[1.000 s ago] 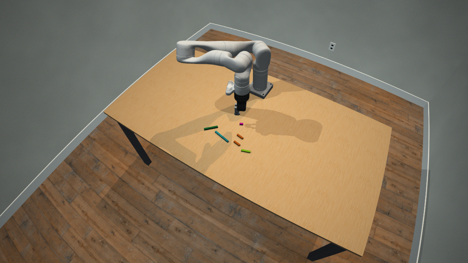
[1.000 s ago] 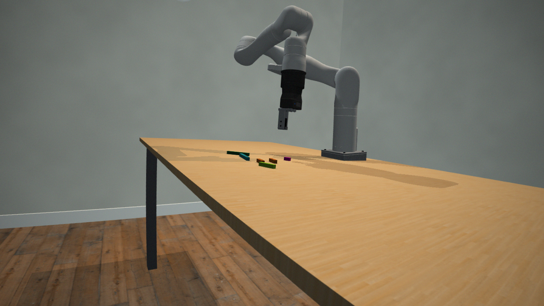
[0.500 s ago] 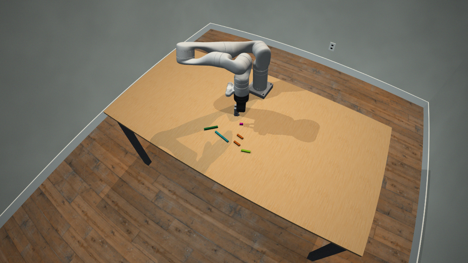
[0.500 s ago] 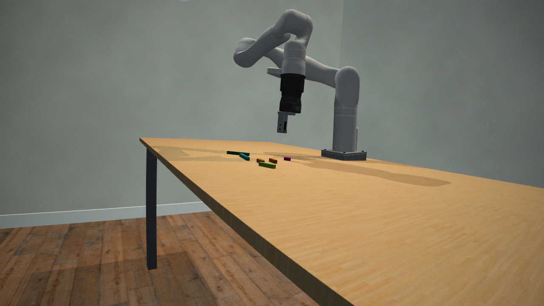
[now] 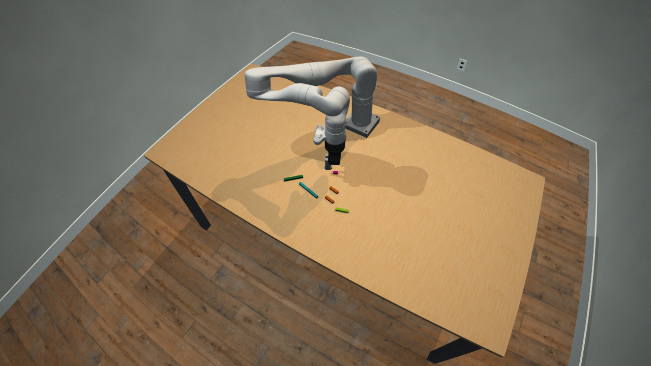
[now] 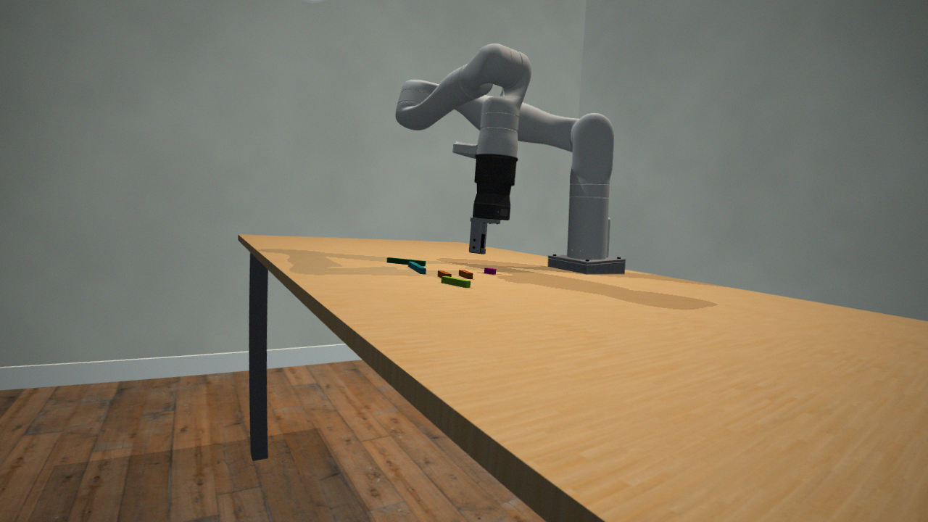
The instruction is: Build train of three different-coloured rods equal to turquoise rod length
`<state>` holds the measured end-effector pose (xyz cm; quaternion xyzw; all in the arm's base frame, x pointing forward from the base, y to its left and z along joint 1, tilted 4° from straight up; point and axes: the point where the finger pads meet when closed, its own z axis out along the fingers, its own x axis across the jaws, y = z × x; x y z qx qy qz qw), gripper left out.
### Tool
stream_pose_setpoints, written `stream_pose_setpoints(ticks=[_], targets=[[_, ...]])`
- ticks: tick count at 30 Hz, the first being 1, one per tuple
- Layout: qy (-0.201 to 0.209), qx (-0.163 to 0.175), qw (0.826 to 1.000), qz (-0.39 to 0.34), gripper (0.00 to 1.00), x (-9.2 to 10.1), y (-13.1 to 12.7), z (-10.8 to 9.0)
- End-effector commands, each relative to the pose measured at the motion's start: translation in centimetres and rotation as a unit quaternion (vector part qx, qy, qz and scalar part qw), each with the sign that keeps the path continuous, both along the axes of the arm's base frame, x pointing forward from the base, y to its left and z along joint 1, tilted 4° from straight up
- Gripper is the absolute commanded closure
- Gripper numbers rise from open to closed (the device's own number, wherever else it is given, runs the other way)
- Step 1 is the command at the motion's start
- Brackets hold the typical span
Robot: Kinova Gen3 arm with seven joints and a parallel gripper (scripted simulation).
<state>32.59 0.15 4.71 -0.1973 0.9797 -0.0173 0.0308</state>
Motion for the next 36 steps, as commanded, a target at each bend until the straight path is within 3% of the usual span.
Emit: stream_pose_setpoints(ticks=[1, 9, 36], targets=[[0.002, 0.005, 1.000, 0.001, 0.76, -0.1, 0.4, -1.2], [0.001, 0.005, 1.000, 0.000, 0.76, 0.0, 0.3, -2.4], [0.001, 0.005, 1.000, 0.000, 0.76, 0.0, 0.3, -2.4]])
